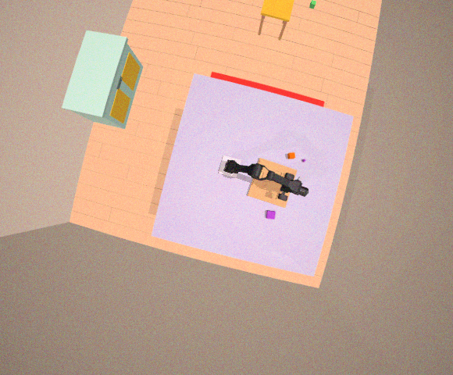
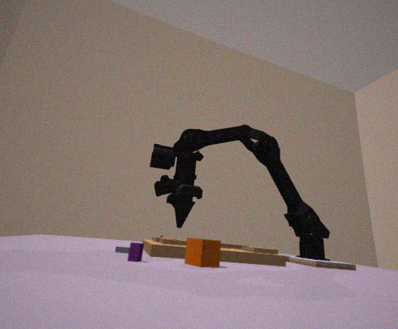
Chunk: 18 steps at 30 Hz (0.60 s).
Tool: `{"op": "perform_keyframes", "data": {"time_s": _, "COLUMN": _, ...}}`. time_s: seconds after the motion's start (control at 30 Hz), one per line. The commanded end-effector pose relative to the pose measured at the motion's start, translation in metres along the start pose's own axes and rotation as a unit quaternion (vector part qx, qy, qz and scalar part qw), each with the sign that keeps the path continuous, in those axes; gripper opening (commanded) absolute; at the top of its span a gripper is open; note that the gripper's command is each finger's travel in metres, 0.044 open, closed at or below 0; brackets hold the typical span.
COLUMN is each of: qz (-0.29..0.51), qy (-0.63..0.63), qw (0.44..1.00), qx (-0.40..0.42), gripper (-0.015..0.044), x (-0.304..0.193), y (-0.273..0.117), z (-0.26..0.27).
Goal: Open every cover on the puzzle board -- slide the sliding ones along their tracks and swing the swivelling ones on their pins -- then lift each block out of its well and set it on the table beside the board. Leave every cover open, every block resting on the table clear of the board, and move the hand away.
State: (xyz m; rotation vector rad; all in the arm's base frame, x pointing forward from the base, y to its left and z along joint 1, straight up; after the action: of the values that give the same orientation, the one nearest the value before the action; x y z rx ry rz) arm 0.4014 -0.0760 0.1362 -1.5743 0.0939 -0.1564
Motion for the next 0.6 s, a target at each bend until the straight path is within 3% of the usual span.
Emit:
{"op": "perform_keyframes", "data": {"time_s": 0.0, "qz": -0.001, "qy": 0.002, "qw": 1.000, "qx": 0.001, "gripper": 0.0000, "x": 0.000, "y": -0.008, "z": 0.000}}
{"op": "perform_keyframes", "data": {"time_s": 0.17, "qz": 0.000, "qy": -0.007, "qw": 1.000, "qx": 0.000, "gripper": 0.0000, "x": -0.003, "y": -0.007, "z": 0.001}}
{"op": "perform_keyframes", "data": {"time_s": 0.57, "qz": 0.002, "qy": -0.135, "qw": 0.991, "qx": 0.002, "gripper": 0.0000, "x": -0.065, "y": -0.023, "z": 0.021}}
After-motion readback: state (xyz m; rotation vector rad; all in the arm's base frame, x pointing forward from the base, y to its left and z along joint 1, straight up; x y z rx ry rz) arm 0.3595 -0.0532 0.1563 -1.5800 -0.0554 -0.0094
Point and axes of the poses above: the point midway between the two fingers, 35 mm back from their tips, its own y axis out along the fingers, its own z axis across the jaws, x = y × z, the point moved 4 cm from there along -y, back along the fingers, and after that the axes turned 1 degree about y, right-handed, at the moved point
